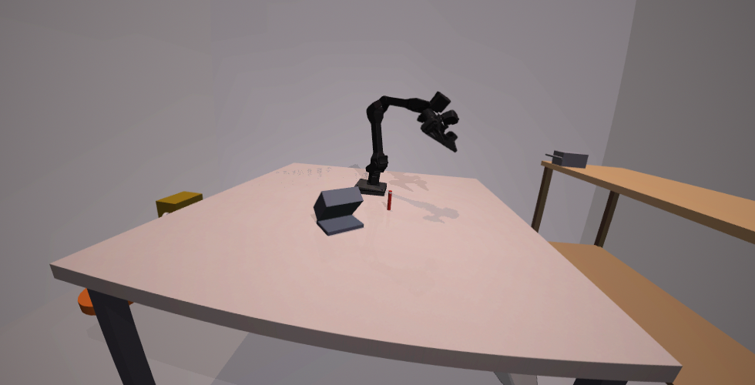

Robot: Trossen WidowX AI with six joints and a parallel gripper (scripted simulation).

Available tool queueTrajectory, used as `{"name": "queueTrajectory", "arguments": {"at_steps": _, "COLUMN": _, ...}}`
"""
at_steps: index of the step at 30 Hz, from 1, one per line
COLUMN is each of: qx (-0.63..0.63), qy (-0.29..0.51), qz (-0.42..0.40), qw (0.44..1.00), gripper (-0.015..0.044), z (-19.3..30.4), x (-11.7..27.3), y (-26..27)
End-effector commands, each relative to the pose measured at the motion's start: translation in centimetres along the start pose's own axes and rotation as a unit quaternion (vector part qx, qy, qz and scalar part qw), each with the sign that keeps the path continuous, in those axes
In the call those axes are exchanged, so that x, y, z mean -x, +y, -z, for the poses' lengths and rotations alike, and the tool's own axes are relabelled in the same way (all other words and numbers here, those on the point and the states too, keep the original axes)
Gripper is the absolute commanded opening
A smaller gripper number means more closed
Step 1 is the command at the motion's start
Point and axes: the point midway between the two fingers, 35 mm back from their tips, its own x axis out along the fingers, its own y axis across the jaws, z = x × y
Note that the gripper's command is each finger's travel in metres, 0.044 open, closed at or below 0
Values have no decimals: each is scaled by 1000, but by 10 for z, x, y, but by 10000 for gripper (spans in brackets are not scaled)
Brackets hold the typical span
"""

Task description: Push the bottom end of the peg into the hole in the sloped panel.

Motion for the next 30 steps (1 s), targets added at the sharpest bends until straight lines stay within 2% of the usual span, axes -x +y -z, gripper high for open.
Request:
{"name": "queueTrajectory", "arguments": {"at_steps": 1, "qx": -29, "qy": 37, "qz": 0, "qw": 999, "gripper": 440, "z": 18, "x": -11, "y": -8}}
{"name": "queueTrajectory", "arguments": {"at_steps": 16, "qx": -149, "qy": 175, "qz": 14, "qw": 973, "gripper": 440, "z": 88, "x": -34, "y": -41}}
{"name": "queueTrajectory", "arguments": {"at_steps": 30, "qx": -282, "qy": 295, "qz": 35, "qw": 912, "gripper": 440, "z": 154, "x": -37, "y": -64}}
